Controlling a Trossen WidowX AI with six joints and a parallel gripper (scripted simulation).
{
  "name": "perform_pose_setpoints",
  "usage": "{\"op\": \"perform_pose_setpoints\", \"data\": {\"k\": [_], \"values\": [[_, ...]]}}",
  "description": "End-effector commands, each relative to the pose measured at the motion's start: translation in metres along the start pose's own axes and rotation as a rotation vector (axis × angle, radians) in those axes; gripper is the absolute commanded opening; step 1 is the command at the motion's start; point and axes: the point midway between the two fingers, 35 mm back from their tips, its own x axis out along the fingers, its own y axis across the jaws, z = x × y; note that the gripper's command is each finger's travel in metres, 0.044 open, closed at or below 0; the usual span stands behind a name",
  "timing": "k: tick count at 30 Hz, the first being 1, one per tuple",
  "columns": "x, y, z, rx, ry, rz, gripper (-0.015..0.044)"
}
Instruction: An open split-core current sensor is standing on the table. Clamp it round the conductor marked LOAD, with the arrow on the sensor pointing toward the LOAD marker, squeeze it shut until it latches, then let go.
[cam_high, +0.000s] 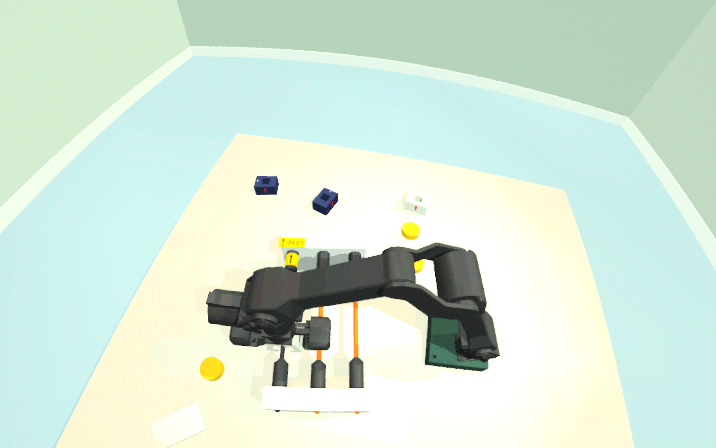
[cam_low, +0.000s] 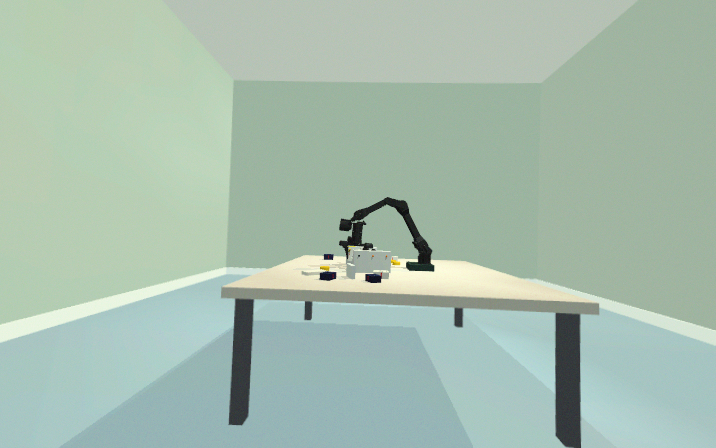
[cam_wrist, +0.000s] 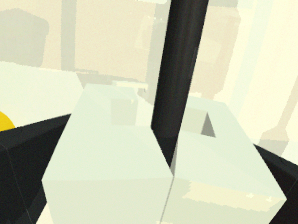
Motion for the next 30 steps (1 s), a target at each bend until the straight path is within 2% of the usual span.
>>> {"op": "perform_pose_setpoints", "data": {"k": [1,7,30], "values": [[-0.0003,0.0001,0.0000,0.000,0.000,0.001,0.0155],[-0.0003,0.0001,0.0000,0.000,0.000,0.001,0.0000],[-0.0003,0.0001,0.0000,0.000,0.000,0.001,0.0000]]}}
